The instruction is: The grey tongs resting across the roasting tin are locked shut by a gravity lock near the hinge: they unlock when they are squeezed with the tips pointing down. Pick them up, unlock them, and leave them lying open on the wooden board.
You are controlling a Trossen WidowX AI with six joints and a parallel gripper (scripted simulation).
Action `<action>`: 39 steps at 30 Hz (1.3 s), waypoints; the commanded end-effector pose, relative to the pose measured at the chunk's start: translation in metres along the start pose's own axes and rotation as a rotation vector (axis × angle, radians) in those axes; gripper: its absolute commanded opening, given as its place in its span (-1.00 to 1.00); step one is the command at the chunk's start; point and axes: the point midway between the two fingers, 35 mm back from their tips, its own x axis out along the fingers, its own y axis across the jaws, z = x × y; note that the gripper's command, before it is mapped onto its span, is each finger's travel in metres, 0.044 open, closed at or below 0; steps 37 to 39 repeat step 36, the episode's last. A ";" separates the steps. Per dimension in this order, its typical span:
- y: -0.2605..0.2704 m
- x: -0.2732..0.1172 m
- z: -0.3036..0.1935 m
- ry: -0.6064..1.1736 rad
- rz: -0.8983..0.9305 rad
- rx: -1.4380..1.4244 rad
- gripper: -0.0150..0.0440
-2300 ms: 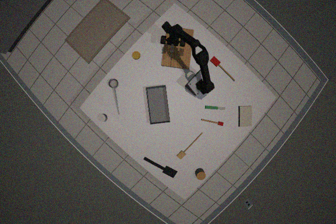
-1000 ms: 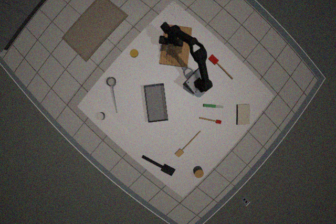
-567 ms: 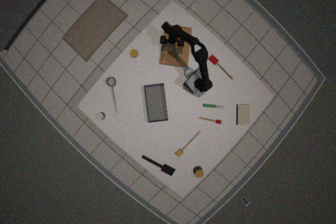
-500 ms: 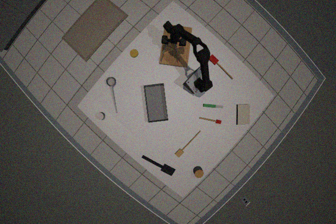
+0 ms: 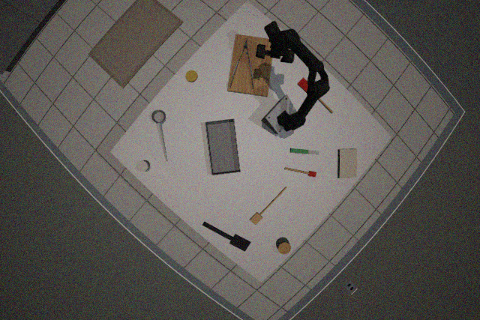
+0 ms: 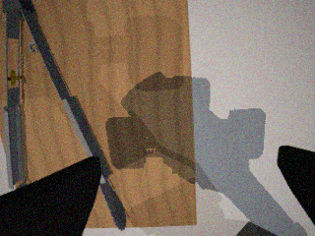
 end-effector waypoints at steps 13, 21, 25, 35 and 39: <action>-0.001 -0.051 -0.004 -0.003 0.004 0.003 1.00; -0.001 -0.051 -0.004 -0.003 0.004 0.003 1.00; -0.001 -0.051 -0.004 -0.003 0.004 0.003 1.00; -0.001 -0.051 -0.004 -0.003 0.004 0.003 1.00; -0.001 -0.051 -0.004 -0.003 0.004 0.003 1.00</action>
